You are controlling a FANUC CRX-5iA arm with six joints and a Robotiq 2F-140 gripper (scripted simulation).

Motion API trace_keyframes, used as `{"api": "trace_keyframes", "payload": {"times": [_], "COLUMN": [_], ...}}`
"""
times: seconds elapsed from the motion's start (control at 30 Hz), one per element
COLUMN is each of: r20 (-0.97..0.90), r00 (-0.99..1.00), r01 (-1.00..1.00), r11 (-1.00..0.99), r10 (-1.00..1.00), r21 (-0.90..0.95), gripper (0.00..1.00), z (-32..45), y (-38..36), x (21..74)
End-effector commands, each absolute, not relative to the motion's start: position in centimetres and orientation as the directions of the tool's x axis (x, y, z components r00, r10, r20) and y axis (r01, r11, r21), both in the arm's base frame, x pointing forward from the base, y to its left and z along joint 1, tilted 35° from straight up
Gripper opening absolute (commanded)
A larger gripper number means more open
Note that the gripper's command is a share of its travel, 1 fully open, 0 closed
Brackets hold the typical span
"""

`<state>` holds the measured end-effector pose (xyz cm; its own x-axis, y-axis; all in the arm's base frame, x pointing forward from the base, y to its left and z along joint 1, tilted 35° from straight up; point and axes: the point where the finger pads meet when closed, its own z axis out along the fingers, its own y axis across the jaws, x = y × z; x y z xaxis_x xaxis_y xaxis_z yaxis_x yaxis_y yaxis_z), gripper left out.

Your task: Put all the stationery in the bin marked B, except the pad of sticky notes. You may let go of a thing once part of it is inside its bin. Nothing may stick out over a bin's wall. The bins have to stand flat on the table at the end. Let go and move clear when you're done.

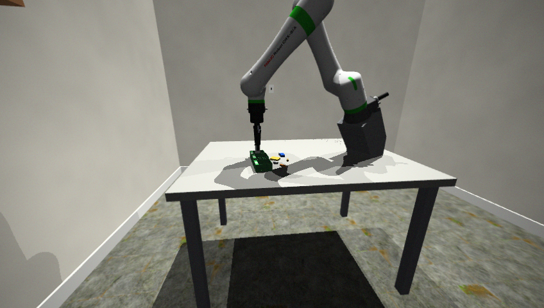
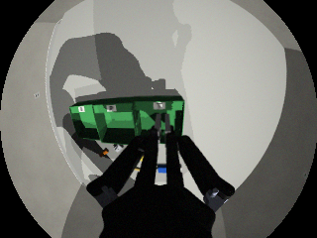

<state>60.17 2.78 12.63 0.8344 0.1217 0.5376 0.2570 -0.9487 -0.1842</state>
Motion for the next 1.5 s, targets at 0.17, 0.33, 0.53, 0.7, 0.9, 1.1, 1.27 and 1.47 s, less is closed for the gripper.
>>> {"api": "trace_keyframes", "payload": {"times": [0.17, 0.33, 0.53, 0.7, 0.9, 1.1, 1.27, 1.47], "r20": [0.538, 0.538, 0.538, 0.538, 0.538, 0.538, 0.538, 0.538], "r00": [0.834, 0.834, 0.834, 0.834, 0.834, 0.834, 0.834, 0.834], "r01": [0.257, 0.257, 0.257, 0.257, 0.257, 0.257, 0.257, 0.257], "r11": [-0.949, -0.949, -0.949, -0.949, -0.949, -0.949, -0.949, -0.949], "r10": [0.122, 0.122, 0.122, 0.122, 0.122, 0.122, 0.122, 0.122], "r21": [-0.184, -0.184, -0.184, -0.184, -0.184, -0.184, -0.184, -0.184], "gripper": [0.05, 0.05, 0.05, 0.05, 0.05, 0.05, 0.05, 0.05], "z": [13.5, 13.8, 14.5, 15.2, 16.5, 17.5, 17.8, 18.2], "y": [2.5, 2.4, 2.1, 1.8, 1.4, 1.0, 2.9, 4.8], "x": [59.7, 59.5, 59.1, 58.7, 57.9, 57.3, 56.8, 56.2]}}
